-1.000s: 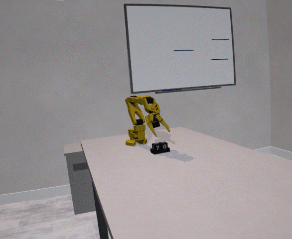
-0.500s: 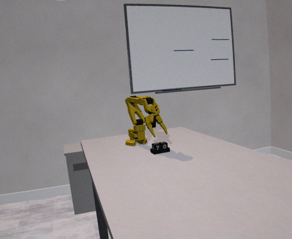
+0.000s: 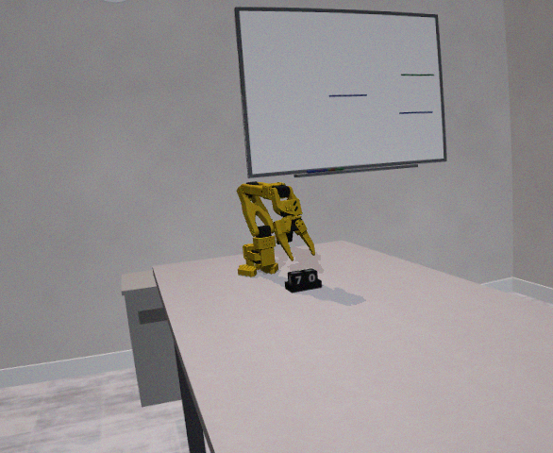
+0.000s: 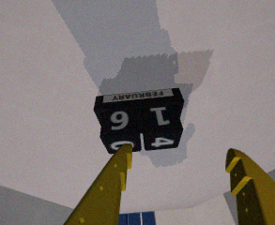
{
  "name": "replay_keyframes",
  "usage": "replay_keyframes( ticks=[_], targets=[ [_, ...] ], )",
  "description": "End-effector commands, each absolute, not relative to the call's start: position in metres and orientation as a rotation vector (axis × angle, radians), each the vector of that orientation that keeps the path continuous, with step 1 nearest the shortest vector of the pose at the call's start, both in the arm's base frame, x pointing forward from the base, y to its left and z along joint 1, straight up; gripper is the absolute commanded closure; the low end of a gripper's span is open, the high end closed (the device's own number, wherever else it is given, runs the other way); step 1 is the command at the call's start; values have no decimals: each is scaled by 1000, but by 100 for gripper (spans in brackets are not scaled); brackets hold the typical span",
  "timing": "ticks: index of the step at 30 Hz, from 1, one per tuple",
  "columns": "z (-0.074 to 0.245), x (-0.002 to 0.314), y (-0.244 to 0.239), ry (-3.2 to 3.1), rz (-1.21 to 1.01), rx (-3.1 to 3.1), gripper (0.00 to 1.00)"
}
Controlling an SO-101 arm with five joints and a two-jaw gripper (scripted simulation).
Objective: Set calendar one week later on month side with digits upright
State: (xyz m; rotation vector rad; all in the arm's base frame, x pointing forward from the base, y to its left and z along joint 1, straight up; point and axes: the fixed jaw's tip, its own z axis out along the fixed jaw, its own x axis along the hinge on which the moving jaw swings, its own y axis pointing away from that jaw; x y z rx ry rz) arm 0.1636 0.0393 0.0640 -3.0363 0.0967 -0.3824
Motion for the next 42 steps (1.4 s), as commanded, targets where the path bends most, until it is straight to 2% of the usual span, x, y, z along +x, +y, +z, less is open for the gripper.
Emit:
replay_keyframes(
  ticks=[1,42],
  targets=[
    [68,164,41,66,-410,-3027,70],
    [71,164,42,40,-436,-3019,70]
  ],
)
